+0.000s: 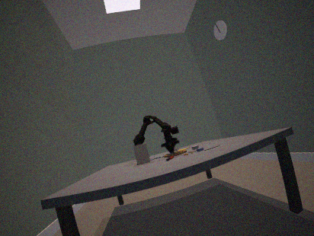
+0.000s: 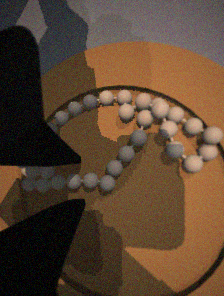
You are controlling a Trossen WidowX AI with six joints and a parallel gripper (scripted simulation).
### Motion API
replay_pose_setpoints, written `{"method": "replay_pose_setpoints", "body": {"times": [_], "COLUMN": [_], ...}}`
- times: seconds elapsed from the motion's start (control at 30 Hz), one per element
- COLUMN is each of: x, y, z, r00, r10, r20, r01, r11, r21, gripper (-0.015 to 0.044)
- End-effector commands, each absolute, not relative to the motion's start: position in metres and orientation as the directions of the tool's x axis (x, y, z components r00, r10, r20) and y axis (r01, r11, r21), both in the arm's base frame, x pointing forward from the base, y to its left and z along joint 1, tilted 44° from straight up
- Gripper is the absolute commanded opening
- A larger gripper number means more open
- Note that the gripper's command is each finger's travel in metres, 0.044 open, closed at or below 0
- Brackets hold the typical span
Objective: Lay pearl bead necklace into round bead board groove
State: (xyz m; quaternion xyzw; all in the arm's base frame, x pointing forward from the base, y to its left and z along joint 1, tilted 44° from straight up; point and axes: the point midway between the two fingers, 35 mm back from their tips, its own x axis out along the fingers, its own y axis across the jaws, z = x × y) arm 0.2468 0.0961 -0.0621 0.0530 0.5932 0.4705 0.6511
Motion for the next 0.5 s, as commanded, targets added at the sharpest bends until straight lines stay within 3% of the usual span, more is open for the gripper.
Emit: {"method": "replay_pose_setpoints", "body": {"times": [0.0,0.07,0.47], "x": [0.2471,0.2471,0.2471], "y": [0.0960,0.0960,0.0960], "z": [-0.0619,-0.0619,-0.0619], "r00": [-0.146,-0.146,-0.146], "r10": [0.676,0.676,0.676], "r20": [-0.723,-0.723,-0.723], "r01": [-0.550,-0.550,-0.550], "r11": [0.552,0.552,0.552], "r21": [0.627,0.627,0.627], "gripper": [0.0041,0.0000,0.0000]}}
